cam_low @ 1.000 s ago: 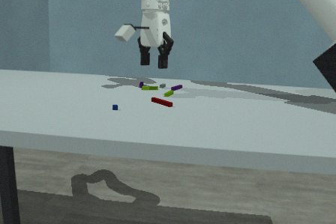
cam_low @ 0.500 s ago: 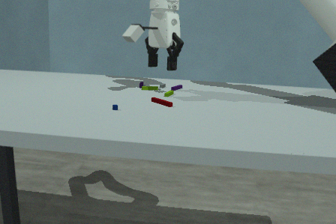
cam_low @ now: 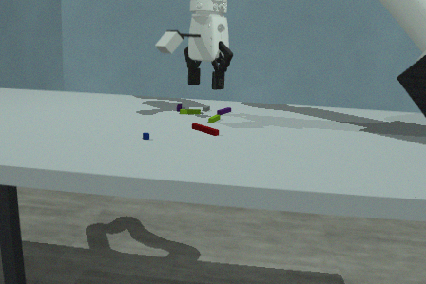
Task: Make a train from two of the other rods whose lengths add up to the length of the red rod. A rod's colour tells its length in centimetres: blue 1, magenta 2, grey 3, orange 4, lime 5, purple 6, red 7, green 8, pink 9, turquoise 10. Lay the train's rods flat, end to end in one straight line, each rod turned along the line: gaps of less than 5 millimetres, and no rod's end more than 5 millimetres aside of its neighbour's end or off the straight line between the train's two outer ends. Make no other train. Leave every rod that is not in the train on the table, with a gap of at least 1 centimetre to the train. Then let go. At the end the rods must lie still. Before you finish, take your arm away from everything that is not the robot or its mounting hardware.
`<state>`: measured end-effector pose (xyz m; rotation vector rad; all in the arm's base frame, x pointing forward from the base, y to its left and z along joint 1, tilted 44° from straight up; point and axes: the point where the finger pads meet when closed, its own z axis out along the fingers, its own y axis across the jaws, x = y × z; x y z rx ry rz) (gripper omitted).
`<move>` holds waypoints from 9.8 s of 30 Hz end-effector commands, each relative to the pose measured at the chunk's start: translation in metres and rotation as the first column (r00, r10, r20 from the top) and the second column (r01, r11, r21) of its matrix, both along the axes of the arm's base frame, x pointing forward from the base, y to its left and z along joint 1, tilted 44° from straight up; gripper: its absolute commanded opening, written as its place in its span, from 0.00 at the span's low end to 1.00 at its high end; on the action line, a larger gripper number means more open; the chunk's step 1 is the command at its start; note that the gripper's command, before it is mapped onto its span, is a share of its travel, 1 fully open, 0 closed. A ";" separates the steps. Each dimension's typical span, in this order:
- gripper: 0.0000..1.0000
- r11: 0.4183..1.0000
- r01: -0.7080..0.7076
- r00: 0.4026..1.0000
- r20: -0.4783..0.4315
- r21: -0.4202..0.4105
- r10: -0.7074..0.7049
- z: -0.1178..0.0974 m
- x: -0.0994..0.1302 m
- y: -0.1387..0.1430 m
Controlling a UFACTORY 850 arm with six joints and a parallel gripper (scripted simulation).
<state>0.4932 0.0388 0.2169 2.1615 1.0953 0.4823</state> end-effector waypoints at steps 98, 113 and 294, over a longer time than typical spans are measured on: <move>1.00 1.000 -0.001 1.000 0.001 0.000 0.001 -0.057 0.000 0.106; 1.00 1.000 -0.001 1.000 0.001 0.000 0.001 -0.057 0.000 0.106; 1.00 0.152 -0.941 0.337 -0.804 -0.302 0.490 -0.074 0.034 0.187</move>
